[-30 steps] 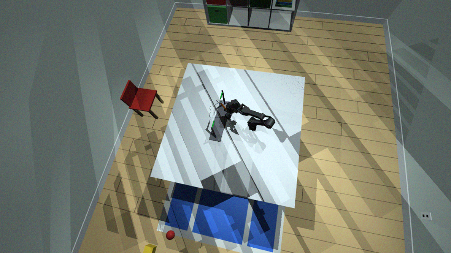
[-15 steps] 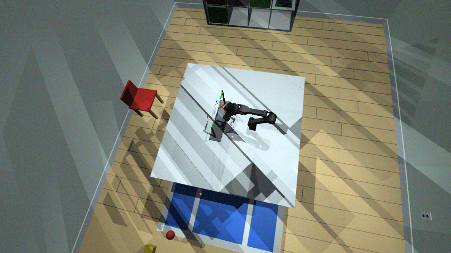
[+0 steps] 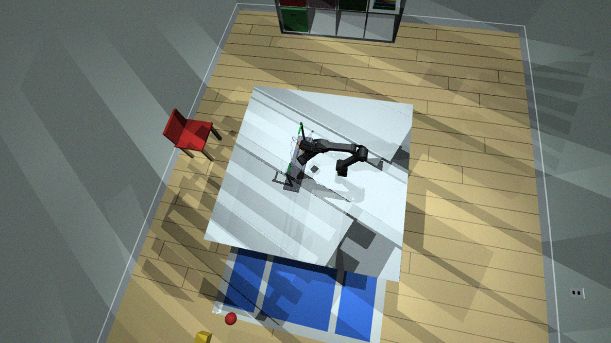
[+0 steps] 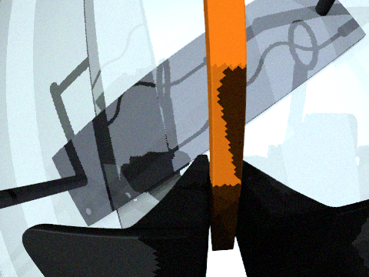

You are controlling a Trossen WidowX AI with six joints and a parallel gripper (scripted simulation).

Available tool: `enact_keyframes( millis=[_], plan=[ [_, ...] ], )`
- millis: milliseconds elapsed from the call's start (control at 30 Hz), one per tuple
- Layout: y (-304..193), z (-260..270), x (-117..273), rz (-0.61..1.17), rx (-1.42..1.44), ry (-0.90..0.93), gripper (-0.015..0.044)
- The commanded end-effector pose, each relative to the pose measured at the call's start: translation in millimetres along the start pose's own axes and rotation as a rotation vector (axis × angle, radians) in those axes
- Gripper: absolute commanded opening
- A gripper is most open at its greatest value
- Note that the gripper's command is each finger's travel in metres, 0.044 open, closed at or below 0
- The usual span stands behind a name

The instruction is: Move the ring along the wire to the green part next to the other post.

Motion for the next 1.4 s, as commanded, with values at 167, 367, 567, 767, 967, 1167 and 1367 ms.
enact_keyframes(
  millis=[167,367,567,767,967,1167,1367],
  plan=[
    [-2,28,17,0.08,-0.129,-0.059,-0.015],
    [-1,31,18,0.084,-0.091,-0.073,-0.015],
    [1,22,18,0.082,0.018,-0.078,-0.015],
    [6,8,19,0.081,0.178,-0.08,-0.015],
    [15,-10,19,0.08,0.375,-0.08,-0.015],
    [27,-25,20,0.079,0.57,-0.078,-0.015],
    [42,-38,20,0.08,0.764,-0.072,-0.015]
  ],
)
Point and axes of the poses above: the point midway between the two fingers, 35 mm back from their tips, its own x axis back along the fingers, its own z axis across the jaws, y = z × x, the point moved 1 cm from there along x, back along the fingers, and after that the axes turned 11 degrees about -x, right-handed, at the moved point
